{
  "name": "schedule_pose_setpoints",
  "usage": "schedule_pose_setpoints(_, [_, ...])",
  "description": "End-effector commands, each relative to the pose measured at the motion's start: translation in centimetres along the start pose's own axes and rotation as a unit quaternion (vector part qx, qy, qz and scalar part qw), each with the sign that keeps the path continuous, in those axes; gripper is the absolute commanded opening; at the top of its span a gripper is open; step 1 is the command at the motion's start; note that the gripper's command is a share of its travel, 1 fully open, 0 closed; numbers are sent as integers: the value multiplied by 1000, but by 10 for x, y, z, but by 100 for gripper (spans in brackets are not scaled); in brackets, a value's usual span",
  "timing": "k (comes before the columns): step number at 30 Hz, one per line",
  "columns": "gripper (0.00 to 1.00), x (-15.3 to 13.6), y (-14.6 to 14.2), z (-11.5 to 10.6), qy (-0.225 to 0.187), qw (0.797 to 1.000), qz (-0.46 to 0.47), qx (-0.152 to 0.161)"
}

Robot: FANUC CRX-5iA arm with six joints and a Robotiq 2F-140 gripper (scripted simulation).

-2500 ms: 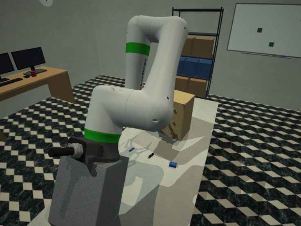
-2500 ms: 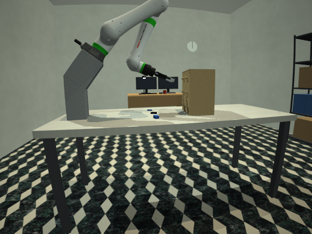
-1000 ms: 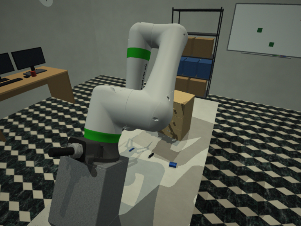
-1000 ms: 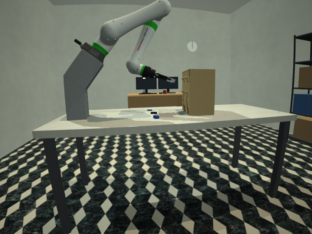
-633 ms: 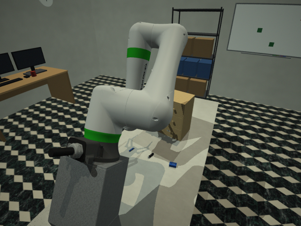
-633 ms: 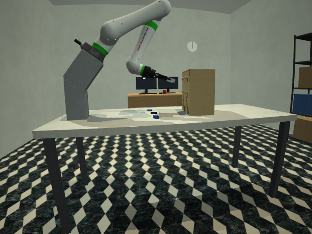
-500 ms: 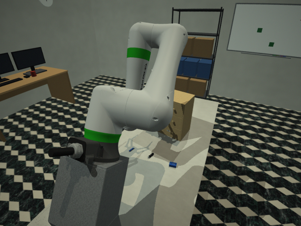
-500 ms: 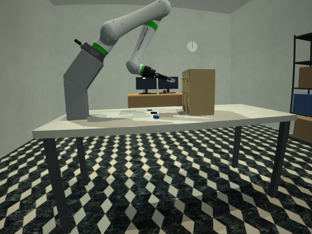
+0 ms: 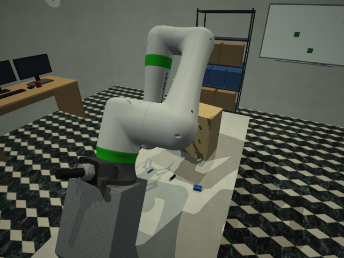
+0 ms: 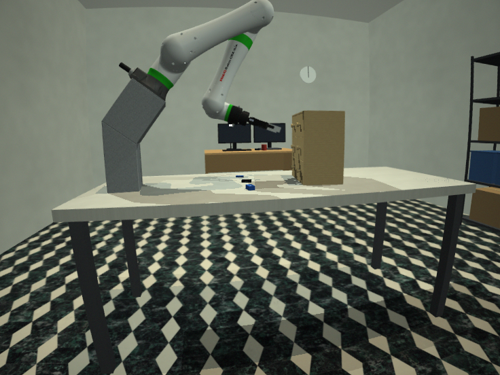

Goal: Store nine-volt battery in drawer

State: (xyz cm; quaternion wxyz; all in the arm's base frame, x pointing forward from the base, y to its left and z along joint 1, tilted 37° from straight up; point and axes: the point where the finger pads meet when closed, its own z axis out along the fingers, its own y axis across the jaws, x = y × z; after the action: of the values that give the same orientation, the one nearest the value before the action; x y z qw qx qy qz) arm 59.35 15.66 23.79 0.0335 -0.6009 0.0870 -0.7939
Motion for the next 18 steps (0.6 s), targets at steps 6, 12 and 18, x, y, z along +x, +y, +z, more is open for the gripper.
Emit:
schedule_pose_setpoints(6, [100, 0, 0, 0, 0, 1000, 0, 0])
schedule_pose_setpoints(12, [100, 0, 0, 0, -2, 1000, 0, 0])
schedule_pose_setpoints(18, [100, 1, 0, -2, -8, 1000, 0, 0])
